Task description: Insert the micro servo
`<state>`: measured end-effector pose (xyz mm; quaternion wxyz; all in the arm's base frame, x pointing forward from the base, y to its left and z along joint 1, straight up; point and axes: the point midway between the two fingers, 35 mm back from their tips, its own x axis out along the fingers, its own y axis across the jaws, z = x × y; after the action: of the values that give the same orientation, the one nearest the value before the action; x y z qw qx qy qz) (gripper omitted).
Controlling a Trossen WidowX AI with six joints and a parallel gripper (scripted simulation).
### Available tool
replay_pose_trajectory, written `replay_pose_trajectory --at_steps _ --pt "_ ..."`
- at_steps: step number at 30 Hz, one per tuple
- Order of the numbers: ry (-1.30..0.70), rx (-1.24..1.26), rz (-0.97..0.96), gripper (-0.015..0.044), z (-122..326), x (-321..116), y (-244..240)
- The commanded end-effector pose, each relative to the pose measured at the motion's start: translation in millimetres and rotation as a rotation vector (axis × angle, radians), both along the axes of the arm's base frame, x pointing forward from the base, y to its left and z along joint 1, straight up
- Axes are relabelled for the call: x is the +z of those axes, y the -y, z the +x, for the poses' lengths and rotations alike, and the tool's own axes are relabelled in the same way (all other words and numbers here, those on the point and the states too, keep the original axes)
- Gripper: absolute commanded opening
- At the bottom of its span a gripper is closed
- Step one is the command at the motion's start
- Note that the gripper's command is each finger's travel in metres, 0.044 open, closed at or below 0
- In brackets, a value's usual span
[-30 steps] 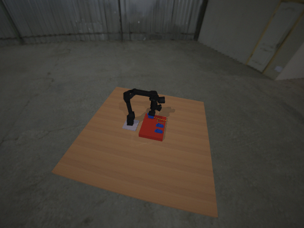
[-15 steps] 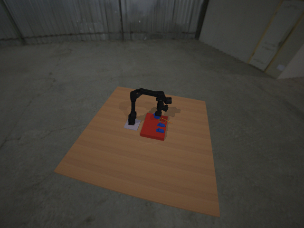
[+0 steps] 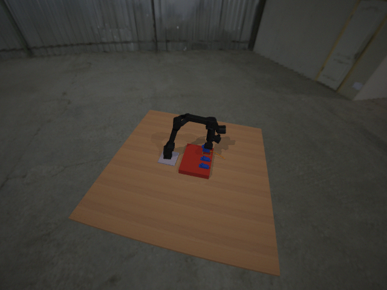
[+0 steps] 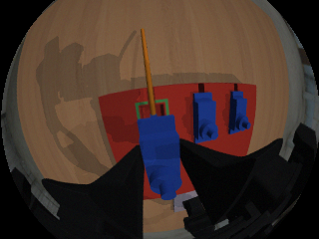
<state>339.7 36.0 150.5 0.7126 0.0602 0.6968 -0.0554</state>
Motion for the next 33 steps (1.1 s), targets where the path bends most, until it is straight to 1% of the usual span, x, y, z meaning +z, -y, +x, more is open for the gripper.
replay_pose_trajectory --at_steps 1,16,33 --pt "0.007 0.004 -0.004 0.0000 6 3 2" --pt "0.007 0.004 -0.004 0.0000 9 -16 2" --pt "0.007 0.004 -0.004 0.0000 9 -20 2"
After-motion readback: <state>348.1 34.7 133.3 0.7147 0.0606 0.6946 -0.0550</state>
